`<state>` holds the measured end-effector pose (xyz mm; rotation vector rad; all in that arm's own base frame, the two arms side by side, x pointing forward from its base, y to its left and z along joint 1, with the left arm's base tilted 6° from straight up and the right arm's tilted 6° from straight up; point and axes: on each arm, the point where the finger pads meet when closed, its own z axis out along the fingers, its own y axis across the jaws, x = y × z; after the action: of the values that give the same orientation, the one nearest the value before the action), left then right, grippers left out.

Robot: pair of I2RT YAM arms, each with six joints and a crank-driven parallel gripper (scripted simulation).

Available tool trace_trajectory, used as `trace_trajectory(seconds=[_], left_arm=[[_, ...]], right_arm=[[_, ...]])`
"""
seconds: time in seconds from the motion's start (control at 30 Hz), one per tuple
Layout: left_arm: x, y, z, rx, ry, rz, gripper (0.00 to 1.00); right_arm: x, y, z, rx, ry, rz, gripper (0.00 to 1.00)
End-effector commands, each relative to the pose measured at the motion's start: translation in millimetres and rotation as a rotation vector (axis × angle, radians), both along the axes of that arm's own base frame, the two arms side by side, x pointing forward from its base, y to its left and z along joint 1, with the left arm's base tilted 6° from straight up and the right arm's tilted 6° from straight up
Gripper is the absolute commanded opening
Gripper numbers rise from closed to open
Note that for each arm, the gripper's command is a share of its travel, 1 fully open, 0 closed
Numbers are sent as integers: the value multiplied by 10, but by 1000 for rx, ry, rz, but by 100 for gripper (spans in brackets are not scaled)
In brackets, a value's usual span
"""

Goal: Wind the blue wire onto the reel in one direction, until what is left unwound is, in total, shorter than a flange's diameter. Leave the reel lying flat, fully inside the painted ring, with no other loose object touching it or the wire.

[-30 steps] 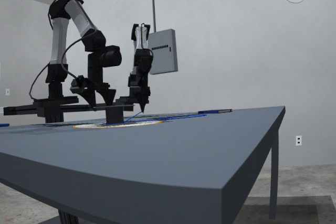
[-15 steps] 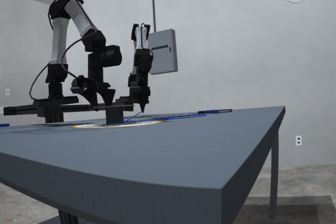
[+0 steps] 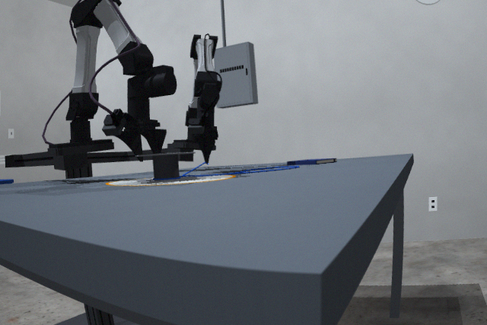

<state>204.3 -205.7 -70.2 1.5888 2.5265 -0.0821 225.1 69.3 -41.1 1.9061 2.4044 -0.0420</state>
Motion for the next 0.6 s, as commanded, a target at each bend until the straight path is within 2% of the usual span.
trace_trajectory(seconds=[0.0, 0.13, 0.3, 0.37, 0.43, 0.57], left_arm=[[53, -36, 40, -17, -24, -5, 0], [55, -37, 44, -12, -23, -2, 0], [57, -39, 48, 11, -17, 10, 0], [57, -39, 48, 11, -17, 10, 0], [62, -50, 54, 37, -12, 10, 0], [73, -76, 73, 49, -7, 38, 0]], right_arm=[[95, -33, -13, -7, -21, 46, 50], [134, -136, -4, -14, -11, 194, 50], [267, -351, 19, -33, 14, 546, 50], [267, -351, 19, -33, 14, 546, 50], [347, -422, 29, -42, 27, 730, 50], [605, -524, 52, -56, 44, 947, 50]])
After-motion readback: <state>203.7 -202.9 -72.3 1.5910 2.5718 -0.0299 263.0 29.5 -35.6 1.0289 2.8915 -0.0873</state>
